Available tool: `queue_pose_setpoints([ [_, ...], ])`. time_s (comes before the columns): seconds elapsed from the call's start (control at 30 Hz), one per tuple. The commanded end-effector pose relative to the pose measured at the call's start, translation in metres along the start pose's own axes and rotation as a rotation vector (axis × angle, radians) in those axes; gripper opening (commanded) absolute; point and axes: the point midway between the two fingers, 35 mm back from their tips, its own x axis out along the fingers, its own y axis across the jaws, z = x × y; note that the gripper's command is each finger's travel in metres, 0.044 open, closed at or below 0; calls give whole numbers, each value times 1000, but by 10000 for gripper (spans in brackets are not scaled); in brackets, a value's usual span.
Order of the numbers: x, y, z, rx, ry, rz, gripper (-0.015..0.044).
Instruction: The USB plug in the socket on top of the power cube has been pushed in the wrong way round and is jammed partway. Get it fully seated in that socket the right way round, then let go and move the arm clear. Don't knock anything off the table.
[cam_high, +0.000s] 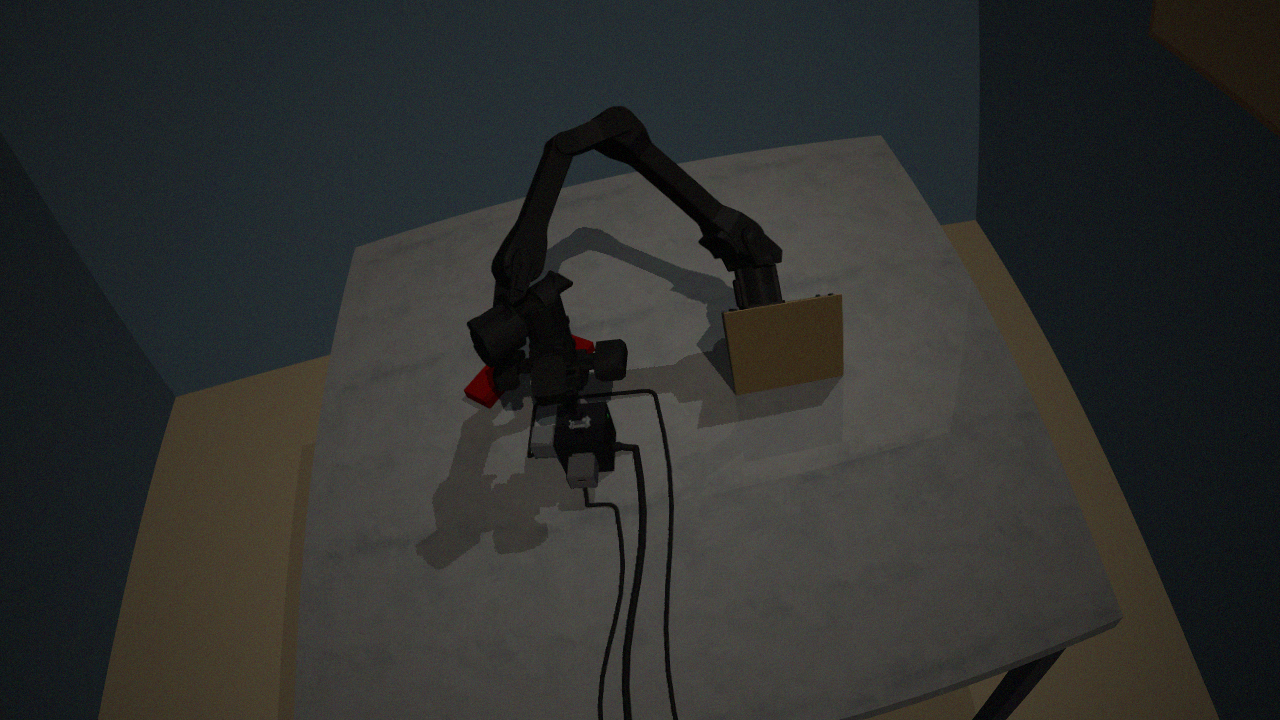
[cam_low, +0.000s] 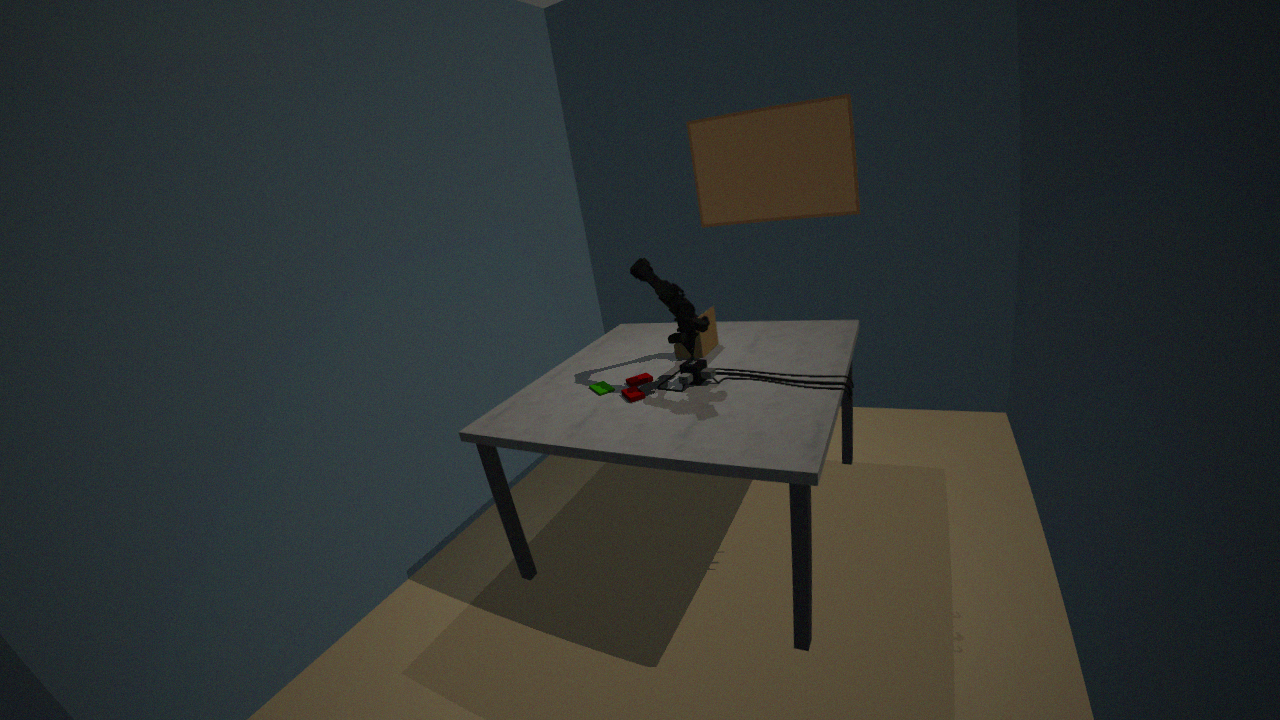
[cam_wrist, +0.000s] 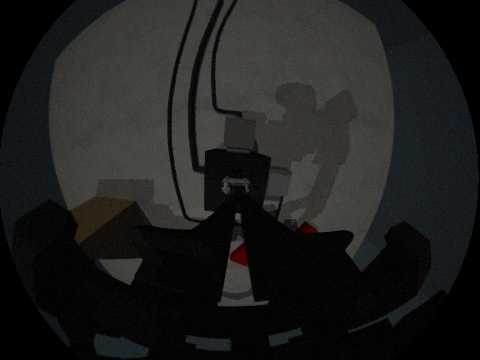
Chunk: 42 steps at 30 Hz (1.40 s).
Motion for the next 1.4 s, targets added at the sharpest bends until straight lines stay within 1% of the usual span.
queue_pose_setpoints([
  [0.0, 1, 1, 0, -5, 2, 1, 0],
  [1.37, 6, 1, -1, -5, 2, 1, 0],
])
